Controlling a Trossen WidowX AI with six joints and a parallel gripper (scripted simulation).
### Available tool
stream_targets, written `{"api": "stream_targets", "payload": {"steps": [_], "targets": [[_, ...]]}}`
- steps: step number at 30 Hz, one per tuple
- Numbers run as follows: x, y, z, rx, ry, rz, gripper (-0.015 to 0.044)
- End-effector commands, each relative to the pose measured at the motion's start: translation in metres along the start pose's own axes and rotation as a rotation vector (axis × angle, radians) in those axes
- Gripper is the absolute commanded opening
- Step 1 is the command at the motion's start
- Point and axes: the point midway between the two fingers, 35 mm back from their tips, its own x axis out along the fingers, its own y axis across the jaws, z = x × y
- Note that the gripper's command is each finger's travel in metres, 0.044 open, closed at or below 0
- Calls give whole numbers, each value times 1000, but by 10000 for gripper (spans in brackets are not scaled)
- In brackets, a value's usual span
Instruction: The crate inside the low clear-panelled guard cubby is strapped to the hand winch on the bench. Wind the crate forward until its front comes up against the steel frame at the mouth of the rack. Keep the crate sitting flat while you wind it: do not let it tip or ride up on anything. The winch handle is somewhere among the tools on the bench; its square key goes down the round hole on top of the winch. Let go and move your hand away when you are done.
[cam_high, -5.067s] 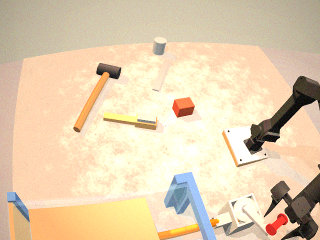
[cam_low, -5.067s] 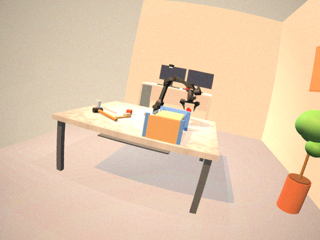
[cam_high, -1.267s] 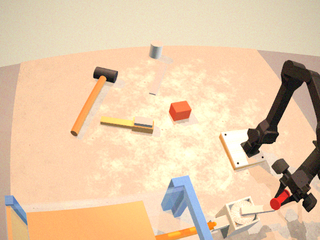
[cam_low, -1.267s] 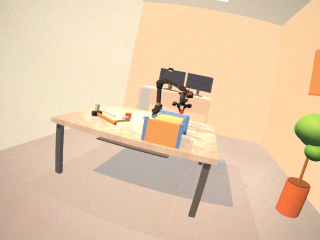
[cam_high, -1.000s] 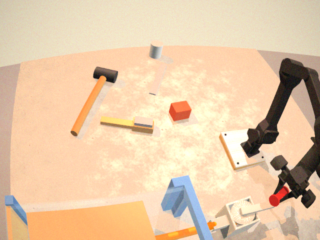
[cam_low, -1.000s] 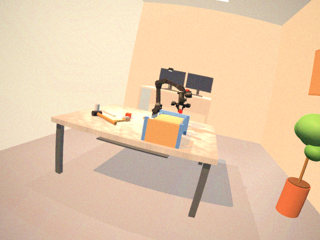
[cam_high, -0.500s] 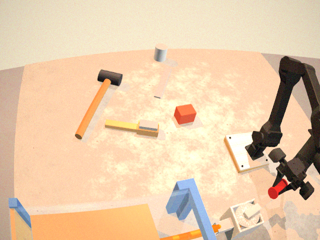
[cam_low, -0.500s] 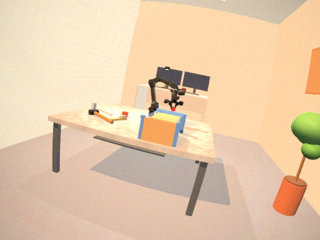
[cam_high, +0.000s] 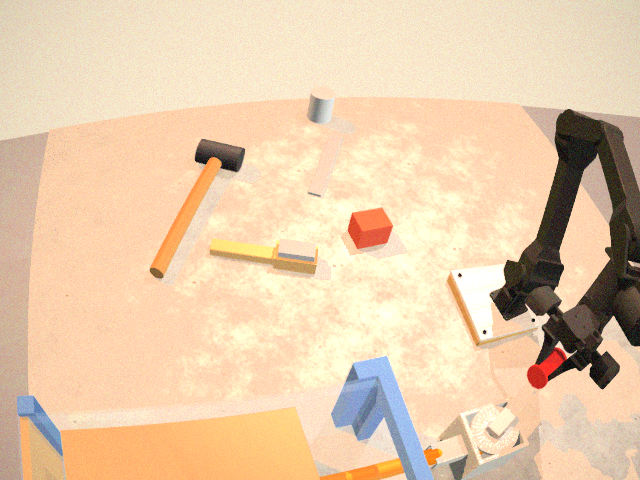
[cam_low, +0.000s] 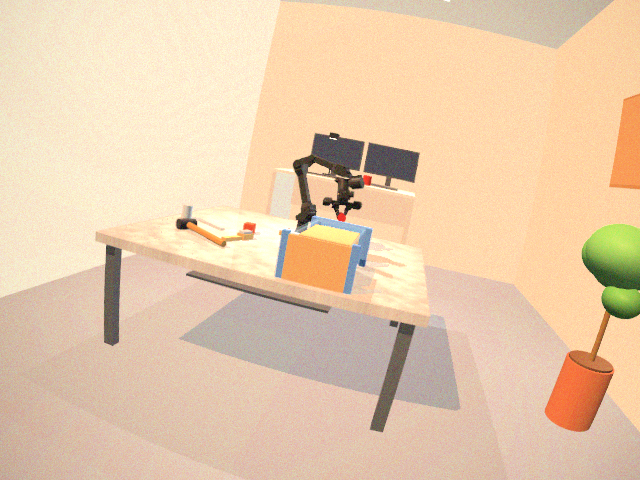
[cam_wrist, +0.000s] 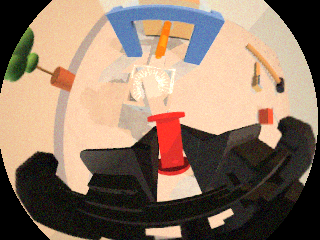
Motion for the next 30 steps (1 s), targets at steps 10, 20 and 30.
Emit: {"api": "stream_targets", "payload": {"steps": [10,20,30], "targets": [[9,-31,9,13,-10,-53,0],[12,-44,18,12,-11,-55,0],[16,-56,28,12,-12,-56,0]]}}
